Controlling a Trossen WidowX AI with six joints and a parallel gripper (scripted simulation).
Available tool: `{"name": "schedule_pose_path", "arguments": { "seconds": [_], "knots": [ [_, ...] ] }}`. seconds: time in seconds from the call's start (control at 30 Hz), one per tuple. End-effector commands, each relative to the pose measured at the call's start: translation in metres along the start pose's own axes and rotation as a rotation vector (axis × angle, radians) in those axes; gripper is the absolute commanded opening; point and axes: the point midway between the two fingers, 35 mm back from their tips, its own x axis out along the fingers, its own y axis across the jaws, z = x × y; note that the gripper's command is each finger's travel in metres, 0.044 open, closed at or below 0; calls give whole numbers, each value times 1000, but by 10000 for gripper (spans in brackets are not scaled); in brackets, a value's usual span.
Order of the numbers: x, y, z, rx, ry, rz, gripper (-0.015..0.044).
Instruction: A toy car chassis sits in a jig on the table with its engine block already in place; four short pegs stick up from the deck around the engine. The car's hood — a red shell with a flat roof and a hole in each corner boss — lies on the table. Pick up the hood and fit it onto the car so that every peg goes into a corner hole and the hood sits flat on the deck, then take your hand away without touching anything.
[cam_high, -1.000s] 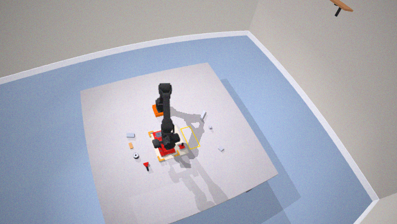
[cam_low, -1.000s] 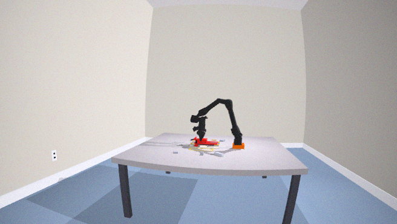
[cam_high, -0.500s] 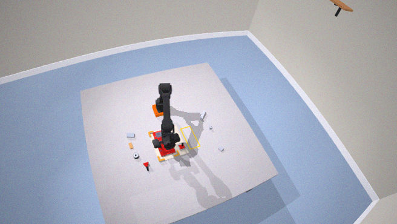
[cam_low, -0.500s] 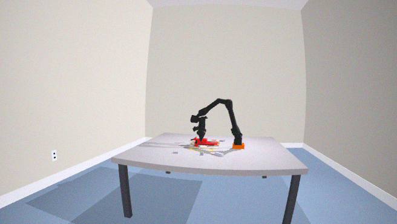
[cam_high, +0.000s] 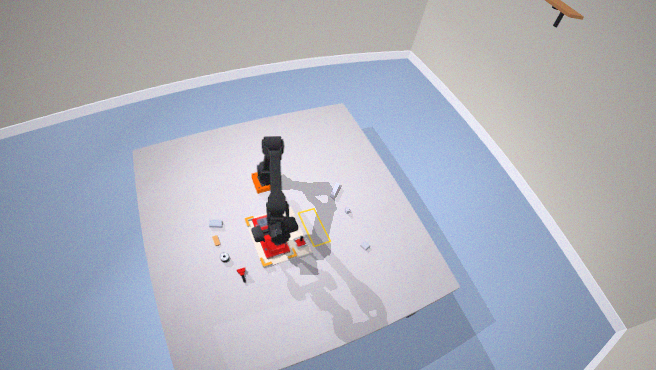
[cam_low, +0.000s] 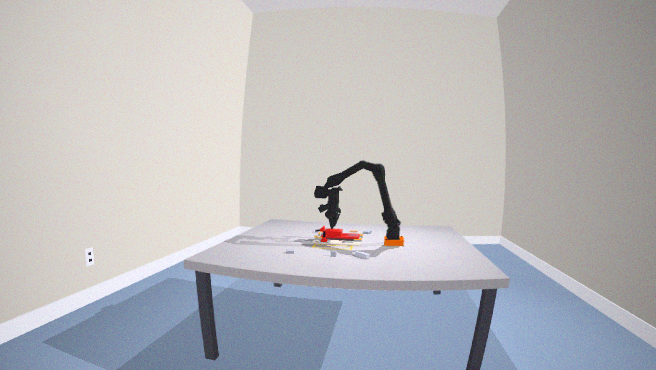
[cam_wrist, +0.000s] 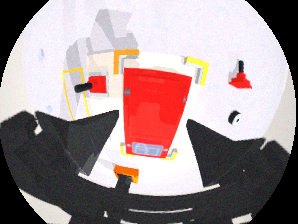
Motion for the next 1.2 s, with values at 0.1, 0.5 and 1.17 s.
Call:
{"name": "schedule_pose_path", "arguments": {
  "seconds": [0.1,0.5,1.17],
  "knots": [
    [-47,0,1,-3,-10,-6,440],
    [-47,0,1,-3,-10,-6,440],
    [-47,0,1,-3,-10,-6,440]
  ]
}}
